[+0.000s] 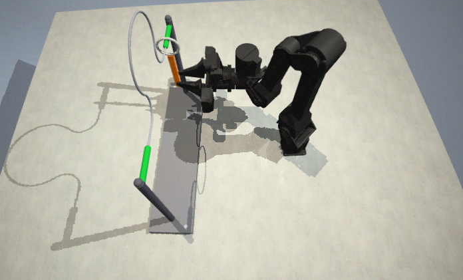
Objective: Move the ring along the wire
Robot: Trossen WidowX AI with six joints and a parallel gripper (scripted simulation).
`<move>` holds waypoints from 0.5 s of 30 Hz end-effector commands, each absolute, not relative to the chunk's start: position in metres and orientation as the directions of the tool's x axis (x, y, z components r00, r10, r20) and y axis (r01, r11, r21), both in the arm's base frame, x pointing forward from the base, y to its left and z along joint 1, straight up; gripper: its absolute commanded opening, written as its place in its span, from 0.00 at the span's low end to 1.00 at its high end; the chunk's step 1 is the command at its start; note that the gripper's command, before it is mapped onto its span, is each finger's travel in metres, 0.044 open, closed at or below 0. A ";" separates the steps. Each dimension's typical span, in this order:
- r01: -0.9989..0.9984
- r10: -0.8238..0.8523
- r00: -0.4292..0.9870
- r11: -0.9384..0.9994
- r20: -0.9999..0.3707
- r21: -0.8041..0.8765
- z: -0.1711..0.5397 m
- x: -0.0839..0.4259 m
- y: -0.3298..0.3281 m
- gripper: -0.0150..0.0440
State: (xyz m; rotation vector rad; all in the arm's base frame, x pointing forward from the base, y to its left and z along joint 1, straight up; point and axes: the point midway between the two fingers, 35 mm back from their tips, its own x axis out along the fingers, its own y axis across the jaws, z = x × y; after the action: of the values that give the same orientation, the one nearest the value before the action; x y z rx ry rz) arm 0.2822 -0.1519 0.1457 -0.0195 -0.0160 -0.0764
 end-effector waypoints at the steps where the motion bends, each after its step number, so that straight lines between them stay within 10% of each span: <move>1: 0.078 -0.078 0.997 0.997 0.014 -0.012 0.144 0.289 -0.152 0.53; 15: 0.078 -0.078 0.997 0.997 0.016 -0.012 0.144 0.312 -0.150 0.53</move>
State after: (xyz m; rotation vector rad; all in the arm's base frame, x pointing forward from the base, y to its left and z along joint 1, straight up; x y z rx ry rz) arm 0.3062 -0.1504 0.1457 -0.0189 -0.0185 -0.0764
